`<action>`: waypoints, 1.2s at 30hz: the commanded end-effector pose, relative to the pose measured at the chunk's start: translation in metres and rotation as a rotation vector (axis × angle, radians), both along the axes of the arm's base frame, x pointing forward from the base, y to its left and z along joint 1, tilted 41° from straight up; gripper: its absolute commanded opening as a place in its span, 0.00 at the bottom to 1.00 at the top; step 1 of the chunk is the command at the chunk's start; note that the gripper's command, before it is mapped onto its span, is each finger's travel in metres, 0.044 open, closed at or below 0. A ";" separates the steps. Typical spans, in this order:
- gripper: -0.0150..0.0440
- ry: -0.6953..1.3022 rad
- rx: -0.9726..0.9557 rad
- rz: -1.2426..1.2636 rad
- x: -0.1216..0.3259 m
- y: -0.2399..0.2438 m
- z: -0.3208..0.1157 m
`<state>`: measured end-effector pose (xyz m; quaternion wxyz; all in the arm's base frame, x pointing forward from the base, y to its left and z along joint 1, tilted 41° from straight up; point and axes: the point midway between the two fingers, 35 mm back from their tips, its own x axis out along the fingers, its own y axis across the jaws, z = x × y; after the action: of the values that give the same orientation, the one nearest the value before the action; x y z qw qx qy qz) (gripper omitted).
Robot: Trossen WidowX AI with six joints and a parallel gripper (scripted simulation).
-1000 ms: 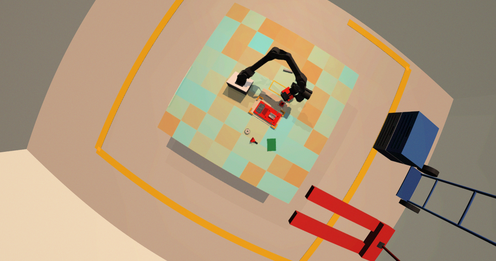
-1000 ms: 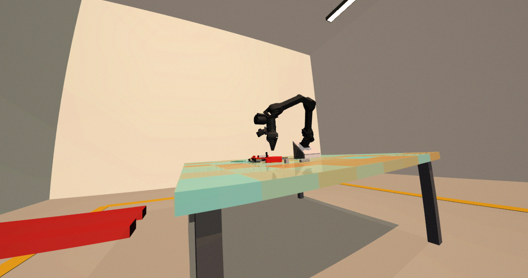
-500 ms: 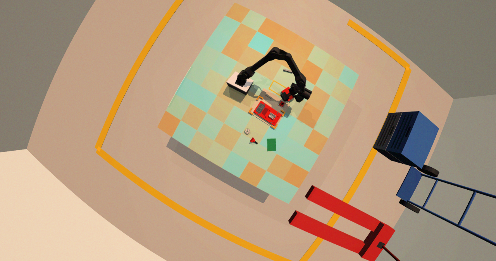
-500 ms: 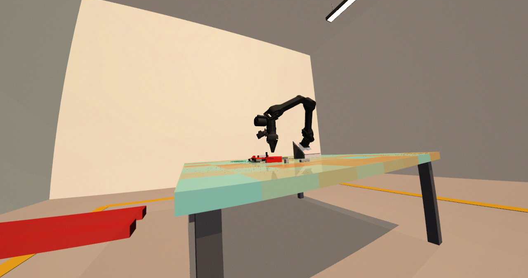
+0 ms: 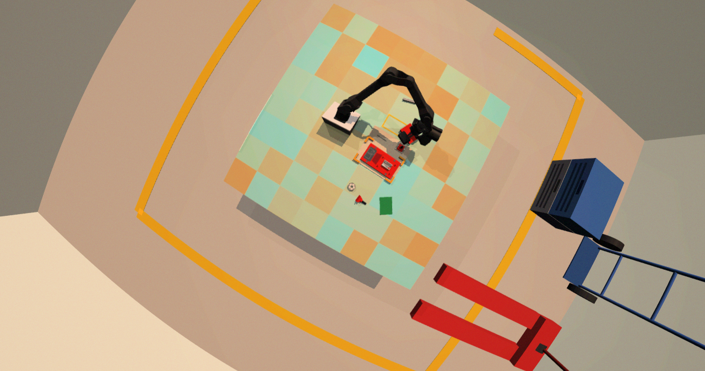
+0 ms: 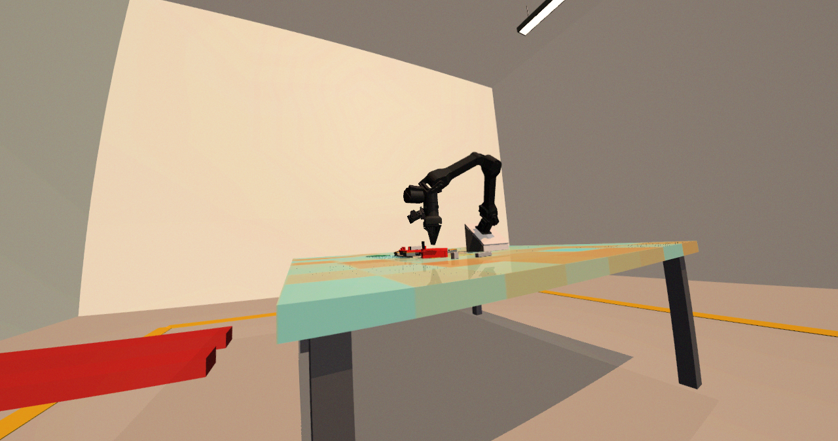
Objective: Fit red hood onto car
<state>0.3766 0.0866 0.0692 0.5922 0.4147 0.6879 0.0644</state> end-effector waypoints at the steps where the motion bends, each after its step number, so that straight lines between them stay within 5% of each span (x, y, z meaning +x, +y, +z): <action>1: 1.00 0.005 0.004 -0.004 -0.001 0.002 -0.003; 36: 1.00 0.005 0.005 -0.004 -0.001 0.015 -0.018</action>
<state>0.3751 0.1006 0.0519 0.5912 0.4153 0.6883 0.0647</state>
